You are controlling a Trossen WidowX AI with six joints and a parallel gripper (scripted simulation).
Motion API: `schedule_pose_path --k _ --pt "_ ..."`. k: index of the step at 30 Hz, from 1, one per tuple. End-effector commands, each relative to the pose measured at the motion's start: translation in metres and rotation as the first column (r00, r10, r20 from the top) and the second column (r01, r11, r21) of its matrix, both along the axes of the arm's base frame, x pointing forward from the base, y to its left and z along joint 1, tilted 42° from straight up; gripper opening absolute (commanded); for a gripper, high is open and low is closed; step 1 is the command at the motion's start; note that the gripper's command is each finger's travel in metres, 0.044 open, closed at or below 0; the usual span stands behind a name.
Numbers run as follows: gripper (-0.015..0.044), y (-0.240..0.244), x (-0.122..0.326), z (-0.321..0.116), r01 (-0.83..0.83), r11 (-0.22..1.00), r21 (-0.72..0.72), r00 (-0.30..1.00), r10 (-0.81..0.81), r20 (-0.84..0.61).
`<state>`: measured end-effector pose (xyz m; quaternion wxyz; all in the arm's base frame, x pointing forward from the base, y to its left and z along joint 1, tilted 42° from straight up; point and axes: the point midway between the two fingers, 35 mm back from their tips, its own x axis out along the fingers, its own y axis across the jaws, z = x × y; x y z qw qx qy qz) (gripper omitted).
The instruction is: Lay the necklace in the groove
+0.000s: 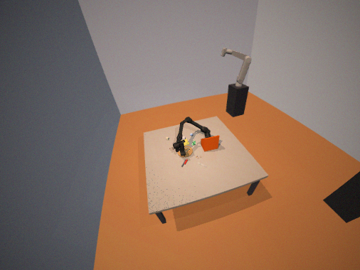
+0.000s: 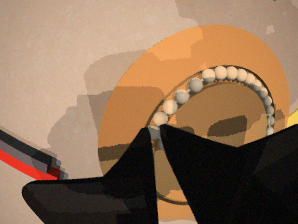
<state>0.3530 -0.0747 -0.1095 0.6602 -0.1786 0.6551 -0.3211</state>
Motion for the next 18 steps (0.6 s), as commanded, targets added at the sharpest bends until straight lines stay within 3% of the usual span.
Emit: schedule_pose_path --k 1,14,18 --pt "0.0079 0.0003 0.0001 0.0004 0.000 1.000 0.000 1.000 0.000 0.000" --pt "0.0420 0.0046 -0.0003 0.0043 -0.003 1.000 -0.002 1.000 0.003 -0.005" --pt "0.0440 0.0042 -0.0007 0.0047 -0.003 1.000 -0.002 1.000 0.003 -0.007"
